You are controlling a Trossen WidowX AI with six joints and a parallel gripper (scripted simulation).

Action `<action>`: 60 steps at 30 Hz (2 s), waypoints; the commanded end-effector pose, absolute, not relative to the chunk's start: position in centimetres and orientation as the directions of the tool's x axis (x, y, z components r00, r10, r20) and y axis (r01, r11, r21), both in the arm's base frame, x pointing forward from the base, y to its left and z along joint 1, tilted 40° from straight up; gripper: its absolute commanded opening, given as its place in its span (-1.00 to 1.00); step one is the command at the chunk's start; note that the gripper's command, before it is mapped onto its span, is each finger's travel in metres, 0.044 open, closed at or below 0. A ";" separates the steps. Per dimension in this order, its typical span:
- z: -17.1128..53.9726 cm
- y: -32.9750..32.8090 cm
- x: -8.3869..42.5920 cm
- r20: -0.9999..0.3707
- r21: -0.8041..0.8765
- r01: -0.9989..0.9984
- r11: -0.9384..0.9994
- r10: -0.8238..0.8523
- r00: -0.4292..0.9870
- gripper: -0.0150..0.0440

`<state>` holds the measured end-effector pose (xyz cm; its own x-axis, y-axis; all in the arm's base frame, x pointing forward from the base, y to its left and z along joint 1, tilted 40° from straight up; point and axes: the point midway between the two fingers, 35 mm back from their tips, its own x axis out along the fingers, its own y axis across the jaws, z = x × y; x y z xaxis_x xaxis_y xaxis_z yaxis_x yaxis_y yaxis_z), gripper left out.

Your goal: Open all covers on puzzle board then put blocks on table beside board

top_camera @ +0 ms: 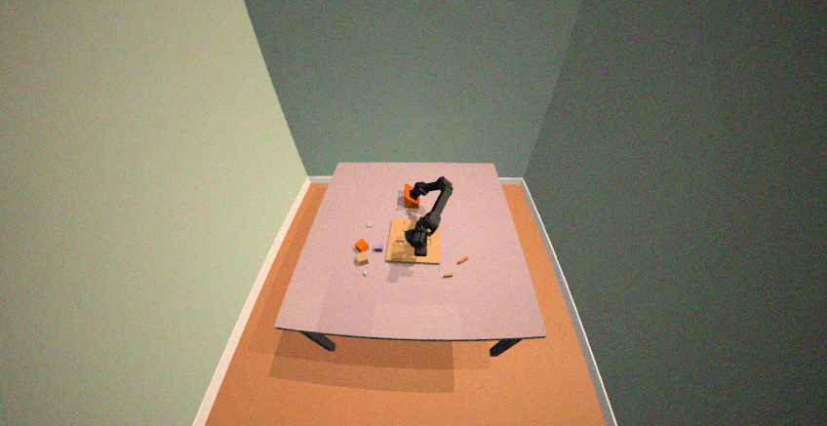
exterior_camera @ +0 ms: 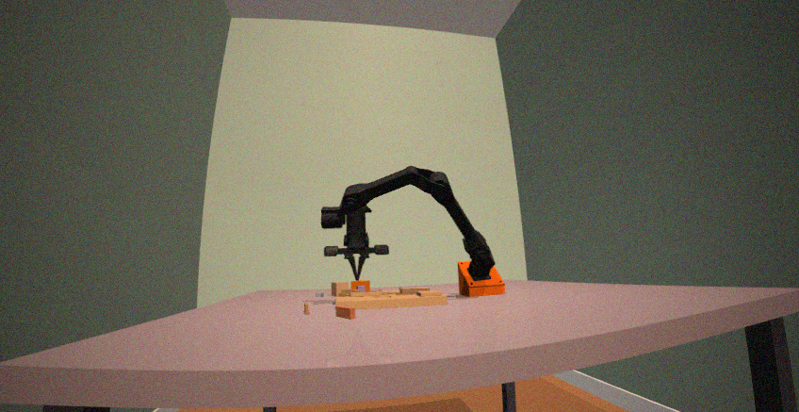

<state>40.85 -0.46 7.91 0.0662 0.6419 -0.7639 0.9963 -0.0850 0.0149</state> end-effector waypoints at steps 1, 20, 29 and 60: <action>8.2 -1.1 39.2 -0.767 0.029 0.997 -0.072 0.637 0.068 -0.49; 8.3 -2.6 28.9 -0.773 0.096 0.995 0.014 0.631 0.066 -0.49; 7.9 -2.2 25.1 -0.773 0.281 0.927 0.249 0.632 0.064 -0.49; 7.1 -0.9 20.2 -0.769 0.620 -0.167 0.766 0.636 0.060 -0.49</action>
<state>20.66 -0.91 7.18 0.0569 0.6441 -0.7628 -0.0452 0.7650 0.6425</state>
